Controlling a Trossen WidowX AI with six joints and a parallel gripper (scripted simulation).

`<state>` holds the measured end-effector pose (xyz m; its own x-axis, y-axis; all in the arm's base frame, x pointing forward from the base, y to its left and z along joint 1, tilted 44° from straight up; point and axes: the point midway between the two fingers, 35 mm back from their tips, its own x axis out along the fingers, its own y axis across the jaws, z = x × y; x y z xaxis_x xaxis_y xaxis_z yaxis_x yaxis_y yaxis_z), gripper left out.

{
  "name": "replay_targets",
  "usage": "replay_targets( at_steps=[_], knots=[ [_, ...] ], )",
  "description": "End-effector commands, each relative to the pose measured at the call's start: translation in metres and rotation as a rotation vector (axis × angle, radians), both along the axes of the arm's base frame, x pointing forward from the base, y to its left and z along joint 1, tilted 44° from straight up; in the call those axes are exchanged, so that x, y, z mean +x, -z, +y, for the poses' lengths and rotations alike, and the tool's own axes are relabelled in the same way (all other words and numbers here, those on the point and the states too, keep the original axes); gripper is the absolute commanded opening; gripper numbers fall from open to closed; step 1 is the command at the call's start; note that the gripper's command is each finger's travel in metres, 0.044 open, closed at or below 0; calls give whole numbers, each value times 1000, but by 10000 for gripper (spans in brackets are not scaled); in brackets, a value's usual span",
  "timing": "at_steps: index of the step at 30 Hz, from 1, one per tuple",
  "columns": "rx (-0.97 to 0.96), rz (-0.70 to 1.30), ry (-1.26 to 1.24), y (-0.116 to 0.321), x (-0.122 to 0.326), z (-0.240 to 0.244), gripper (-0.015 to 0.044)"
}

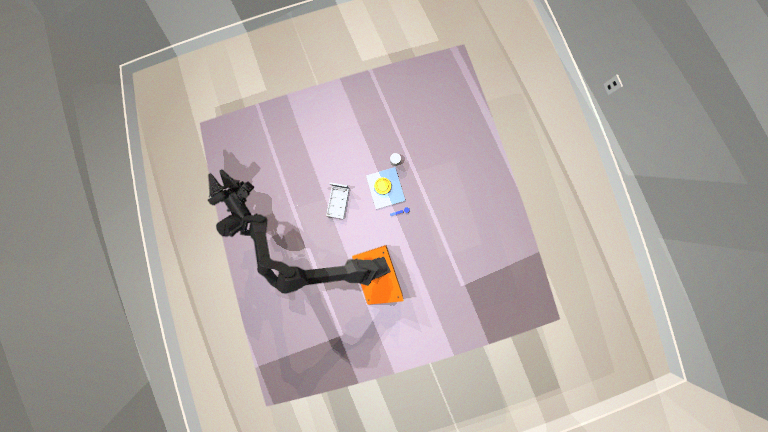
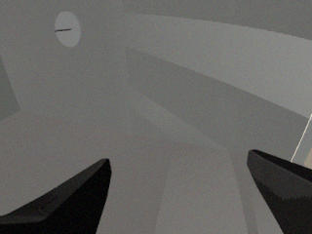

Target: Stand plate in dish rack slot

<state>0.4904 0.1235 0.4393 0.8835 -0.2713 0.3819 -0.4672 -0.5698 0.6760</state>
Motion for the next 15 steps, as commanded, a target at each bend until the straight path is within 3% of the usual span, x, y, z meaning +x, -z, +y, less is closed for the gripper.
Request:
replay_targets(
  at_steps=[1, 15],
  knots=[
    [-60, 53, 21, 16, 10, -6, 400],
    [-358, 303, 125, 69, 44, -46, 400]
  ],
)
